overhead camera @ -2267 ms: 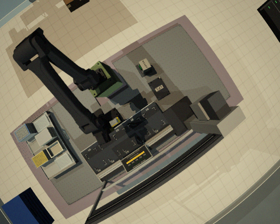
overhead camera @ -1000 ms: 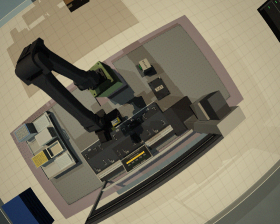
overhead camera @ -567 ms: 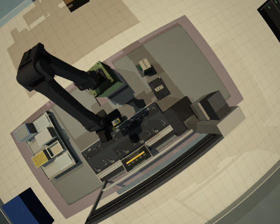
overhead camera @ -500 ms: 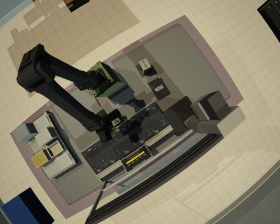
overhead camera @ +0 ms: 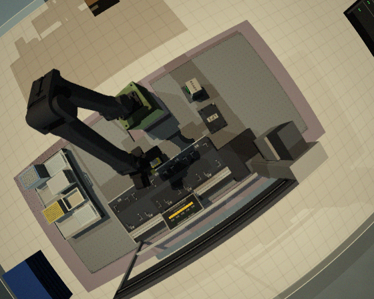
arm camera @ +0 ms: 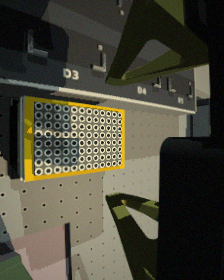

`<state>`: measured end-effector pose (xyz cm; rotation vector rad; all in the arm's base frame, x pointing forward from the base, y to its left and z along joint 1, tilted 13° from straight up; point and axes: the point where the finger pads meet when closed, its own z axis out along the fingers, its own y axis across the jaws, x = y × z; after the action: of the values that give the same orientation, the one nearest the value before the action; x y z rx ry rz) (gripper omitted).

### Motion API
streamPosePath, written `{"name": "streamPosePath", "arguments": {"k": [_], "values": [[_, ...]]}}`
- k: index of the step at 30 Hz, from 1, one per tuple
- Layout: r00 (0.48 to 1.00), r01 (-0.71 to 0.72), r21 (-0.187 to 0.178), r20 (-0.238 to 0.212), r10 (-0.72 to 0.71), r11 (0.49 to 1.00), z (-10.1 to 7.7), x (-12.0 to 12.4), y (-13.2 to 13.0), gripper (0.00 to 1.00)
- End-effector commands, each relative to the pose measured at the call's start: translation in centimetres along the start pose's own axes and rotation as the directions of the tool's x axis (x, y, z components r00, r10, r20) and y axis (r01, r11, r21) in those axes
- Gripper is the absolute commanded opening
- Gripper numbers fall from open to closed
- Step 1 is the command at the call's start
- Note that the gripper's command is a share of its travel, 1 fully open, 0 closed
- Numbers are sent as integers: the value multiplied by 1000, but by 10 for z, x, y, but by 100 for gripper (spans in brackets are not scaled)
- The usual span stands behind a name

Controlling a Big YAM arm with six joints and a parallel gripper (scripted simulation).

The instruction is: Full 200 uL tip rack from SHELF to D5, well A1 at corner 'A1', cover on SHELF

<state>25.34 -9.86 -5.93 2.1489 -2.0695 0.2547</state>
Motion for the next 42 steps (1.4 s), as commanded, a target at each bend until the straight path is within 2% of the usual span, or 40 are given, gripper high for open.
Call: {"name": "streamPosePath", "arguments": {"k": [1,42], "values": [[1000,-1,9,3,1,1000,6,2,-3,100],[1000,-2,16,0,2,1000,64,4,-7,100]]}}
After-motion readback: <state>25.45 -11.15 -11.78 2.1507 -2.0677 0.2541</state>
